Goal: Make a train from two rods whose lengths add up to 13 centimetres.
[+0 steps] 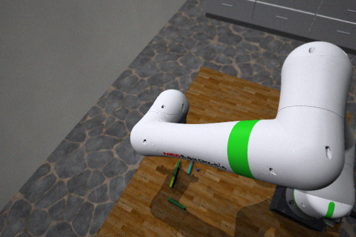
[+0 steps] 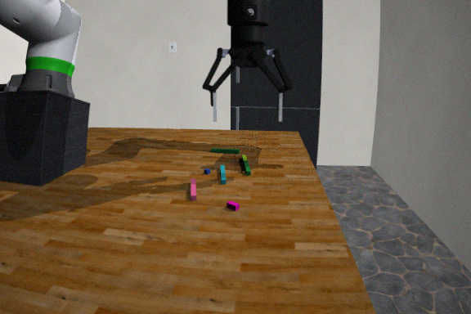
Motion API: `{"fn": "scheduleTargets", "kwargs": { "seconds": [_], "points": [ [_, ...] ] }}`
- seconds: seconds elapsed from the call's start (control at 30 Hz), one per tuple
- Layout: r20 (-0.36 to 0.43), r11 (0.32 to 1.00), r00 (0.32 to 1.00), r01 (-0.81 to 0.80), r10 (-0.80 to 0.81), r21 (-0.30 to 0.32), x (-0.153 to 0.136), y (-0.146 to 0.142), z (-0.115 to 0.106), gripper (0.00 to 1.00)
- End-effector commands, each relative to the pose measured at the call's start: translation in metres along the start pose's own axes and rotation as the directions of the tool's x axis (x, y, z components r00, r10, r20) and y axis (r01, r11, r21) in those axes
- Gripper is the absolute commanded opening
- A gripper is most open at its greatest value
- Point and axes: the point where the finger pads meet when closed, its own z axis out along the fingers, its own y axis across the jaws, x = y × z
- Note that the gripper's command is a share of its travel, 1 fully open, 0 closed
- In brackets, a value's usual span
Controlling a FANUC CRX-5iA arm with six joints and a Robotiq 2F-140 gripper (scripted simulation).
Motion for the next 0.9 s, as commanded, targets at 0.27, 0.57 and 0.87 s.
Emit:
{"fn": "scheduleTargets", "kwargs": {
  "seconds": [0.27,0.57,0.87],
  "points": [
    [0.000,1.000,1.000,0.000,0.000,0.000,0.000,0.000,-0.030,1.00],
    [0.000,1.000,1.000,0.000,0.000,0.000,0.000,0.000,-0.064,1.00],
    [0.000,1.000,1.000,0.000,0.000,0.000,0.000,0.000,-0.072,1.00]
  ]
}}
